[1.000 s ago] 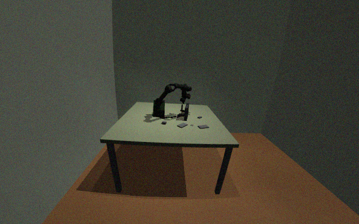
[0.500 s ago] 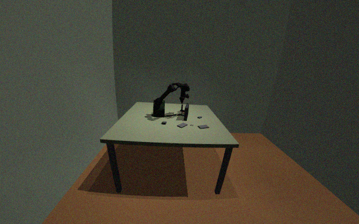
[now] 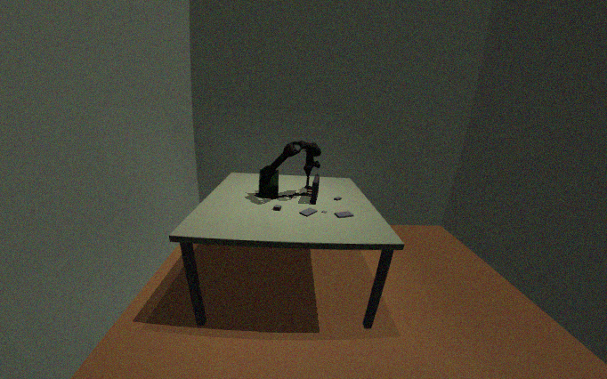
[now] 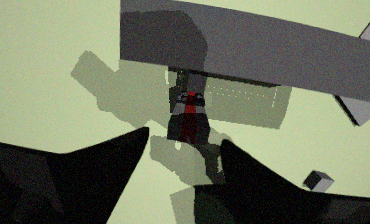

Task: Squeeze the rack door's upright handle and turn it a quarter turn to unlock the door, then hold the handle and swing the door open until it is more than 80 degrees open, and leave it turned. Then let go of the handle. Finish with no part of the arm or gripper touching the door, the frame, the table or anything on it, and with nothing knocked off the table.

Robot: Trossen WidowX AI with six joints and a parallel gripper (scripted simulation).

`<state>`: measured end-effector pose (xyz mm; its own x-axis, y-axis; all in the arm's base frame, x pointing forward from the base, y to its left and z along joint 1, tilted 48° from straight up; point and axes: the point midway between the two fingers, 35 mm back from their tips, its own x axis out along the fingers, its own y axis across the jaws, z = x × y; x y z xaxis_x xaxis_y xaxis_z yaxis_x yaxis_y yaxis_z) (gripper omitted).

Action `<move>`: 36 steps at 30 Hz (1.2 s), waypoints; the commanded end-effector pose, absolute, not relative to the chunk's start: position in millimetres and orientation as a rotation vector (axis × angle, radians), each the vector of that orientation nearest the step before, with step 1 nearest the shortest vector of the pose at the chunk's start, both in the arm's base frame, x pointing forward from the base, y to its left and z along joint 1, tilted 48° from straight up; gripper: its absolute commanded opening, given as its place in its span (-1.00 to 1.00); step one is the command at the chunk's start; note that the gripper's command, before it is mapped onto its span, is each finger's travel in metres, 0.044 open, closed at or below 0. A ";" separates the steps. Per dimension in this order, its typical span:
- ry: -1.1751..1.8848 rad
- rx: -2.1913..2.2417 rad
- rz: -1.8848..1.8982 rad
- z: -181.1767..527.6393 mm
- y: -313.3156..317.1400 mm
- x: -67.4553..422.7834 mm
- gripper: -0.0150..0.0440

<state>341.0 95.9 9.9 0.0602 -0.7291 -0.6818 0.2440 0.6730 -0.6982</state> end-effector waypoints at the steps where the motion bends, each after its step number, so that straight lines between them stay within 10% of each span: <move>1: 1.317 -0.467 -0.778 4.3 89.1 340.9 0.51; 31: 1.315 -0.470 -0.782 -26.3 53.7 342.0 0.51; 36: 1.315 -0.470 -0.782 -26.3 53.7 342.0 0.06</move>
<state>342.9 55.5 -25.1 0.0587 -0.7326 -0.6781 0.2451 0.6690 -0.7016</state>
